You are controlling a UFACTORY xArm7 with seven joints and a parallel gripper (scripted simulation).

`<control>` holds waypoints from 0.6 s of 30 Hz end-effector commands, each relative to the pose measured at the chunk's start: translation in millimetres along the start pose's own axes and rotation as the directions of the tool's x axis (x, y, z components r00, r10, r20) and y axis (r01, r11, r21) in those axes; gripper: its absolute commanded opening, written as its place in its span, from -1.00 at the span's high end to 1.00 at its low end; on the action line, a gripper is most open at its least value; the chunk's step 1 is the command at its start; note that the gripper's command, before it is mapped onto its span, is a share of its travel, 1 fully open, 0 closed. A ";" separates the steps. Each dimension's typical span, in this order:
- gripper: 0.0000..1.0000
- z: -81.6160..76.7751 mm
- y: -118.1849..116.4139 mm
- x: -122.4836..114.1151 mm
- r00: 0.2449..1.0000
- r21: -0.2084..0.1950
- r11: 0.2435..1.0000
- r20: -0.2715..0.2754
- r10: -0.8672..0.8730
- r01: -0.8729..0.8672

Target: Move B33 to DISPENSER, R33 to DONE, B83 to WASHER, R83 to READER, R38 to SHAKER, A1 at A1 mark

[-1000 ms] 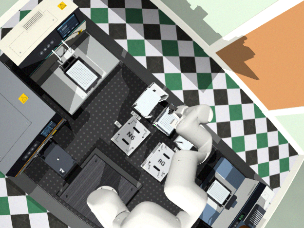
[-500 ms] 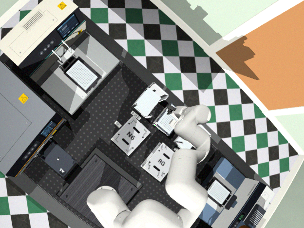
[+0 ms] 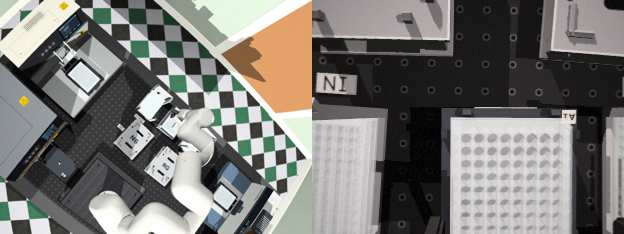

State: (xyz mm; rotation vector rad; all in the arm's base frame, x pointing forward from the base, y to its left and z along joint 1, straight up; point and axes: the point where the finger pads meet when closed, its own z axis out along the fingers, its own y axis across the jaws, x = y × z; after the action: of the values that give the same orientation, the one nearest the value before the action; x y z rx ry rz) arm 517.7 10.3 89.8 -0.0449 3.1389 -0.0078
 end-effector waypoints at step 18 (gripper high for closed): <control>-1.00 21.3 0.0 -1.7 1.000 0.000 1.000 0.005 0.000 0.000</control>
State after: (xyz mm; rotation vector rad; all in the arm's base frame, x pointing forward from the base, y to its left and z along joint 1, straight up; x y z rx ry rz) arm 518.0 10.2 69.0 -0.0450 3.1382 -0.0079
